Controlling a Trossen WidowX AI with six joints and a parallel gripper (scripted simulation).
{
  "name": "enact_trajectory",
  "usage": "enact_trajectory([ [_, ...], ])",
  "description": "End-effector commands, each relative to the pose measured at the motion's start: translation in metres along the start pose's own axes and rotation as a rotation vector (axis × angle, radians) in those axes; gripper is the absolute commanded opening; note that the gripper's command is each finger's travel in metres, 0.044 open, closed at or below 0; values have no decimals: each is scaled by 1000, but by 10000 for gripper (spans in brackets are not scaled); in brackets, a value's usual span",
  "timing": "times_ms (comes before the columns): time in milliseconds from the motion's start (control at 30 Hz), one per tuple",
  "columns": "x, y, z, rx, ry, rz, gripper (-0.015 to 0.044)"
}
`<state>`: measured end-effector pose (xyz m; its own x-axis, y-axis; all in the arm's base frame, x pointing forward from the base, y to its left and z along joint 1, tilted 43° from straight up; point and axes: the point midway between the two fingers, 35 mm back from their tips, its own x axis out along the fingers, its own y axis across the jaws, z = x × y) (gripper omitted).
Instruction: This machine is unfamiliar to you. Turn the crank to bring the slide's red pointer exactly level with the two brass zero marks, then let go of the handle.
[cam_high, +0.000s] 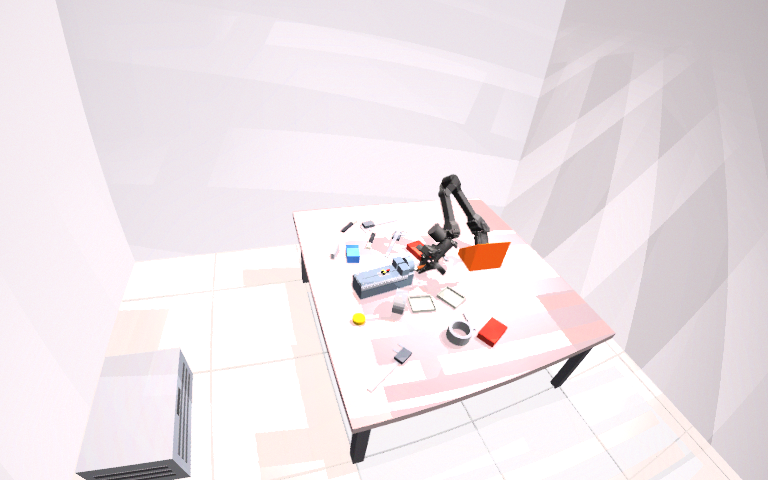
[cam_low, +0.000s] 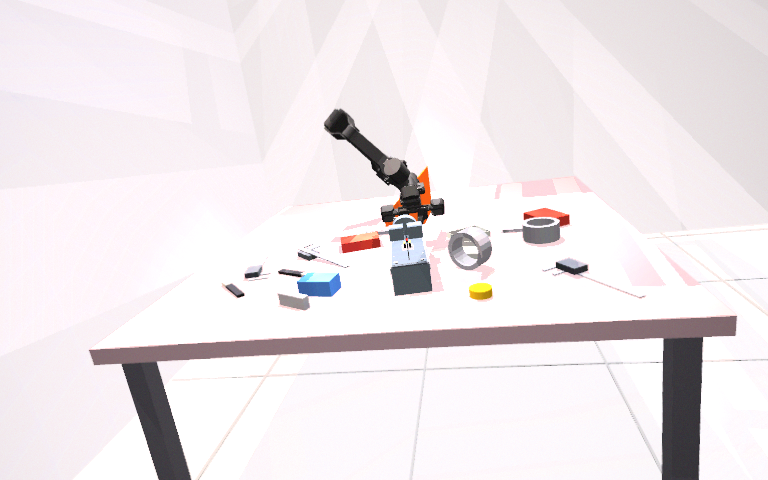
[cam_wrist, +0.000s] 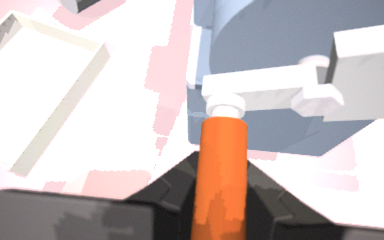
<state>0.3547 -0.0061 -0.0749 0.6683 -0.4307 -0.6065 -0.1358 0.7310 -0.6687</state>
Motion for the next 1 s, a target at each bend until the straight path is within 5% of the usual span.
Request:
enact_trajectory([
  [0, 7, -3, -7, 3, 11, -1, 0],
  [967, 16, -27, -16, 1, 12, -2, 0],
])
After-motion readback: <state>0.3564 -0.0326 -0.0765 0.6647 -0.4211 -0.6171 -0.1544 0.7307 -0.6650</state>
